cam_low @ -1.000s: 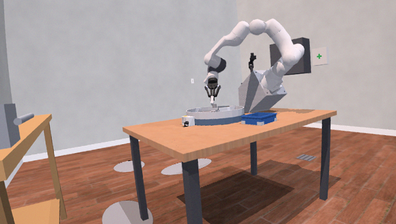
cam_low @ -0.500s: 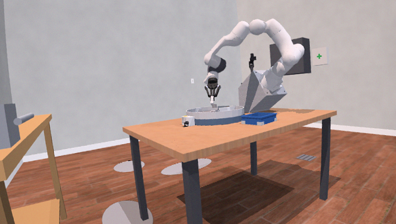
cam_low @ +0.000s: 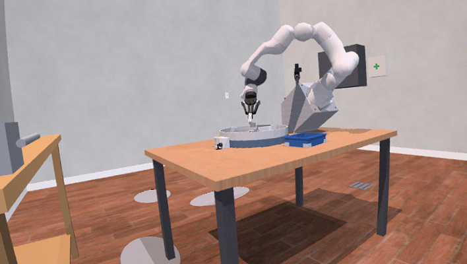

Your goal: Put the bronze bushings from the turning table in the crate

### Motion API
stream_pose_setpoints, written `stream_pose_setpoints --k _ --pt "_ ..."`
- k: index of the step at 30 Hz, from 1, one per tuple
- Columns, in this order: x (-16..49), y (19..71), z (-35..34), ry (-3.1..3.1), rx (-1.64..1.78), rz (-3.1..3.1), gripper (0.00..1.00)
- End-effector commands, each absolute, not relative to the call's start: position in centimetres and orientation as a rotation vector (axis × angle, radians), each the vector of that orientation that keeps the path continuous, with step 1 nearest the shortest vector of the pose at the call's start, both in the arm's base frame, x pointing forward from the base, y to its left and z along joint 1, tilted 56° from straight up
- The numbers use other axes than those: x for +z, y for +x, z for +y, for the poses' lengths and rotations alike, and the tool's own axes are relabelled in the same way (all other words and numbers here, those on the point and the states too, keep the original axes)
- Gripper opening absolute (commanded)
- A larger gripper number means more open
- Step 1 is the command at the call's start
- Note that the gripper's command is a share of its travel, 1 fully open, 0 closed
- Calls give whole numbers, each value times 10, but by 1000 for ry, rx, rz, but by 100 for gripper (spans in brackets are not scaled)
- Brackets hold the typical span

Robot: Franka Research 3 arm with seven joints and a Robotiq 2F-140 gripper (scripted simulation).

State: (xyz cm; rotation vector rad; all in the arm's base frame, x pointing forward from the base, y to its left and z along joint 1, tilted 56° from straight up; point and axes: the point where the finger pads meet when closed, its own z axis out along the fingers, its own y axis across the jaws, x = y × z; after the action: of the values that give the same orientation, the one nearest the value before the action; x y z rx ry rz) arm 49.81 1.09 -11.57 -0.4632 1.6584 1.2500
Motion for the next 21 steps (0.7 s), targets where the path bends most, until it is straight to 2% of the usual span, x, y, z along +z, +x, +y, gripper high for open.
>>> stream_pose_setpoints --k 1,21 --pt "-115 499 12 -461 1248 1656 0" --pt "-121 500 21 -461 1248 1656 0"
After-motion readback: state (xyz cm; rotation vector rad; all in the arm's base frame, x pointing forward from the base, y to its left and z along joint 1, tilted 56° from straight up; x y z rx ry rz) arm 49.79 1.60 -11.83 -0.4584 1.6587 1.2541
